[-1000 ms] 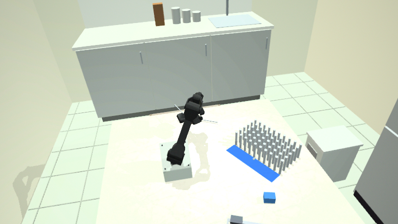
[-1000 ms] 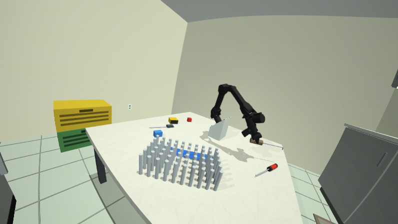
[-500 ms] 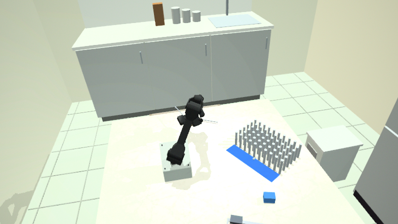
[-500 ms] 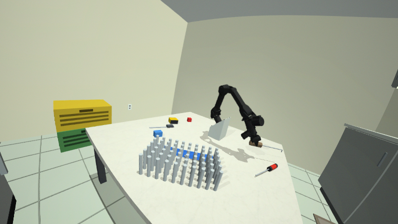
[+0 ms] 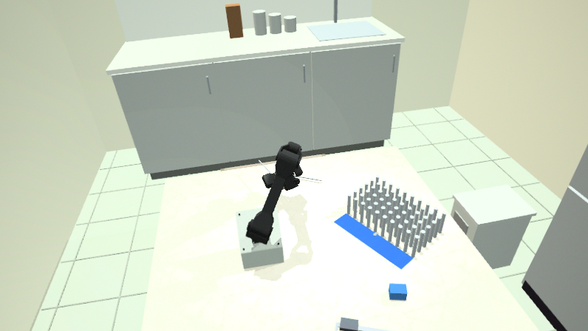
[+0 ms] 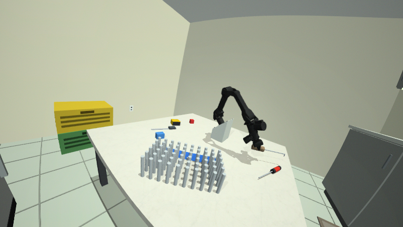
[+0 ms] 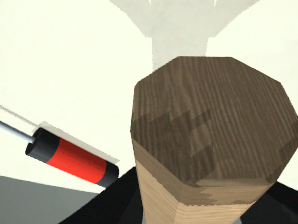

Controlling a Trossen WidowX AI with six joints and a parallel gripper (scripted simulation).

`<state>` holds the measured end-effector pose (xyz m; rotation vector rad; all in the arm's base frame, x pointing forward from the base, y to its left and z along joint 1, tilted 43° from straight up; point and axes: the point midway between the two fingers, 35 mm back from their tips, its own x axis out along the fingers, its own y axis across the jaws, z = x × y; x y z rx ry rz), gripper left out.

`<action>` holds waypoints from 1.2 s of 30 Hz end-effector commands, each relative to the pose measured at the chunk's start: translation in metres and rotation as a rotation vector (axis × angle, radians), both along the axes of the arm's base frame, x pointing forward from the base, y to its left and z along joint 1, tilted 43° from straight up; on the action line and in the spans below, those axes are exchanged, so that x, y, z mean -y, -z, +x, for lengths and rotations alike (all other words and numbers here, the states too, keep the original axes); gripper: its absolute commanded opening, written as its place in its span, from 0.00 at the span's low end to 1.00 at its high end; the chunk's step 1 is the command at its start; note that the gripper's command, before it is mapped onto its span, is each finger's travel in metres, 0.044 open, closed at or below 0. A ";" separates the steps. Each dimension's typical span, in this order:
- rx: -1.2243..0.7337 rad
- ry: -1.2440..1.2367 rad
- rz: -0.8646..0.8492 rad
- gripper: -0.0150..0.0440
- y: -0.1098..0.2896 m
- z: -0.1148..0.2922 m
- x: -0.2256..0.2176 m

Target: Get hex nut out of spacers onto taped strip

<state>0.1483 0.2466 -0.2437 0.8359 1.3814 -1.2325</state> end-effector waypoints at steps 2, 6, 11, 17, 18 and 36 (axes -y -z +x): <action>-0.001 -0.003 -0.003 0.25 0.006 -0.001 0.006; -0.001 -0.003 -0.003 0.25 0.010 -0.001 0.009; -0.001 -0.003 -0.004 0.25 0.014 -0.002 0.014; -0.001 -0.003 -0.004 0.25 0.019 -0.003 0.019; -0.001 -0.003 -0.004 0.25 0.020 -0.003 0.020; -0.001 -0.004 -0.005 0.25 0.034 -0.006 0.036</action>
